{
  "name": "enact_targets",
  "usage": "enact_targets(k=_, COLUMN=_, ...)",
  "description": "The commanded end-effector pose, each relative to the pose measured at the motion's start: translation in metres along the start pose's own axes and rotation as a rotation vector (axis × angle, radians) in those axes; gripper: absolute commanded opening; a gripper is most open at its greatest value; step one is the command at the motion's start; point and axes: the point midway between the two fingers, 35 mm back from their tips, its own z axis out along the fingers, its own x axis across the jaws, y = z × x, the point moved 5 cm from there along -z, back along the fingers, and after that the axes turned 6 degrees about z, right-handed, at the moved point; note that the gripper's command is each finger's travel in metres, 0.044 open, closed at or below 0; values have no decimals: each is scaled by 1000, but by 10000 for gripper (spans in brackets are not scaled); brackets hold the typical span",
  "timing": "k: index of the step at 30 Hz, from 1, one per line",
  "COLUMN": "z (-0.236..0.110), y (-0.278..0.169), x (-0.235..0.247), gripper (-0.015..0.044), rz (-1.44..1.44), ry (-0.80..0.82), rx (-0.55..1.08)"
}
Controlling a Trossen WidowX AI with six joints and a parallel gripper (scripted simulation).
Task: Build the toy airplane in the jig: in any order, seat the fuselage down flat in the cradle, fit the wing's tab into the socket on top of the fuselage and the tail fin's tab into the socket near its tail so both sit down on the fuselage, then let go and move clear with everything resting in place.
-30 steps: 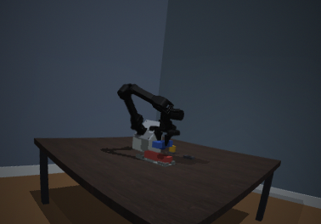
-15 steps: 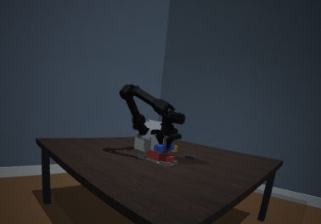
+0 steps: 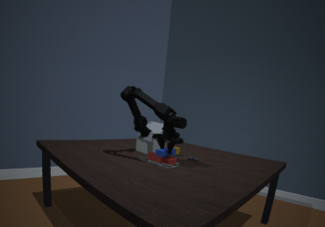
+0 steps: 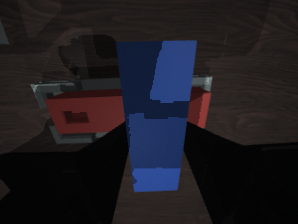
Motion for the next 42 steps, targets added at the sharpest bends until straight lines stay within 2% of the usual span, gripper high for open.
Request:
enact_targets(k=1, z=2, y=0, x=1, gripper=195, rz=-4, ry=2, rx=5)
enact_targets(k=26, z=3, y=1, x=1, gripper=195, rz=-4, ry=2, rx=5)
enact_targets(k=34, z=2, y=1, x=0, gripper=142, rz=0, ry=-2, rx=3)
enact_targets(k=39, z=2, y=1, x=0, gripper=10, rz=0, ry=-2, rx=3)
enact_targets(k=42, z=2, y=1, x=0, gripper=89, rz=0, ry=-2, rx=3)
